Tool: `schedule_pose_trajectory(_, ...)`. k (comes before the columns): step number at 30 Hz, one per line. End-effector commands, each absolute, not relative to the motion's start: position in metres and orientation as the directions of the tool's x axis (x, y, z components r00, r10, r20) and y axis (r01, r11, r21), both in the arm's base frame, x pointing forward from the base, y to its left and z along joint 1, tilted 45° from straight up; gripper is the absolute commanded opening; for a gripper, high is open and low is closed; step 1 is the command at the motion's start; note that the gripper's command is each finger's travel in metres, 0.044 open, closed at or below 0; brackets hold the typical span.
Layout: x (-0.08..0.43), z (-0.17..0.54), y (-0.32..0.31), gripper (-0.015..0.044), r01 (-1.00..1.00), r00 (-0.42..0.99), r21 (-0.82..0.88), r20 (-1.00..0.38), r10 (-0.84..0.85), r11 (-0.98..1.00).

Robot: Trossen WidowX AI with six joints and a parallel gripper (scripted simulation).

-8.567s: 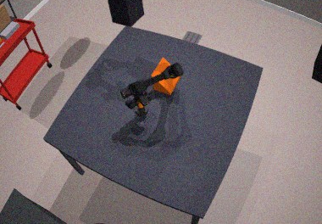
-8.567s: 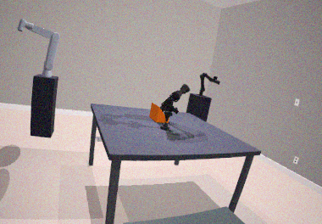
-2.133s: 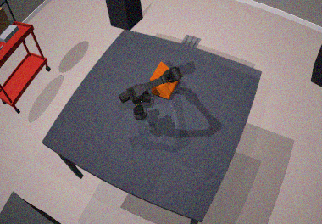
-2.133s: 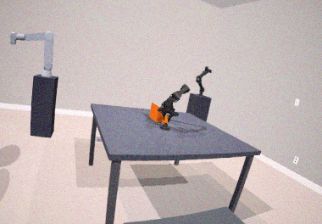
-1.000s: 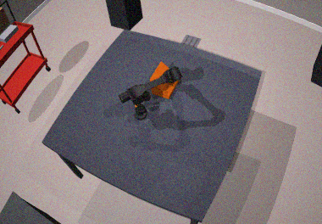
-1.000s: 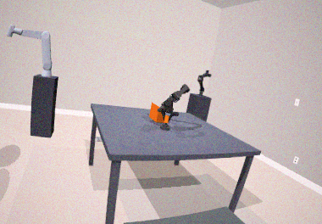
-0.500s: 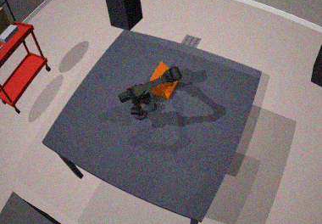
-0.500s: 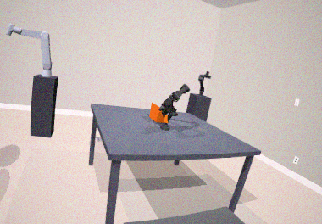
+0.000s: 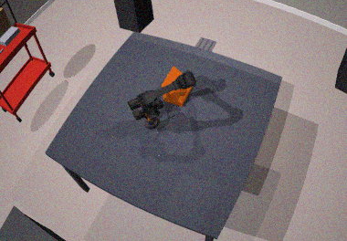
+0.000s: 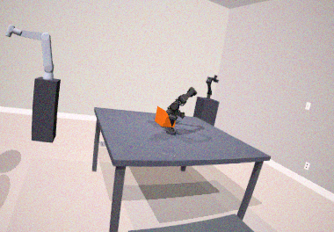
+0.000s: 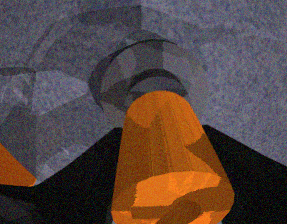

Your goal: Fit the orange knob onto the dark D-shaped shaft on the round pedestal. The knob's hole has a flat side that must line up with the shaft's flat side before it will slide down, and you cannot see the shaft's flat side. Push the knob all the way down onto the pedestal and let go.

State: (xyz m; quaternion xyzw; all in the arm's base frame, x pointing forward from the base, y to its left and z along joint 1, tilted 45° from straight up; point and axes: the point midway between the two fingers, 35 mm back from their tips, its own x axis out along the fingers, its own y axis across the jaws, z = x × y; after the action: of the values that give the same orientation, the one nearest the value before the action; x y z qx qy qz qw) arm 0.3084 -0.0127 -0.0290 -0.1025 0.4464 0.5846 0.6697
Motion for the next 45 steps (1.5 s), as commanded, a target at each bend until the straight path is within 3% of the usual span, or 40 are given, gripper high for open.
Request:
schedule_pose_trajectory(1, 0.3086, -0.0275, -0.0135, 0.0, -0.703, -0.082, 0.532, -0.719, 0.69, 0.471)
schedule_pose_trajectory(7, 0.31, -0.0257, -0.0144, 0.0, -0.357, -0.082, 0.668, -0.719, 0.69, 0.653)
schedule_pose_trajectory(11, 0.3112, -0.0253, -0.0147, 0.0, -0.087, -0.082, 0.695, -0.719, 0.69, 0.714)
schedule_pose_trajectory(14, 0.3116, -0.026, -0.0146, 0.0, 0.01, -0.082, 0.692, -0.719, 0.69, 0.722)
schedule_pose_trajectory(41, 0.3109, -0.0255, -0.0144, 0.0, 0.017, -0.082, 0.691, -0.719, 0.69, 0.722)
schedule_pose_trajectory(45, 0.3112, -0.0257, -0.0145, 0.0, 0.093, -0.082, 0.684, -0.719, 0.69, 0.724)
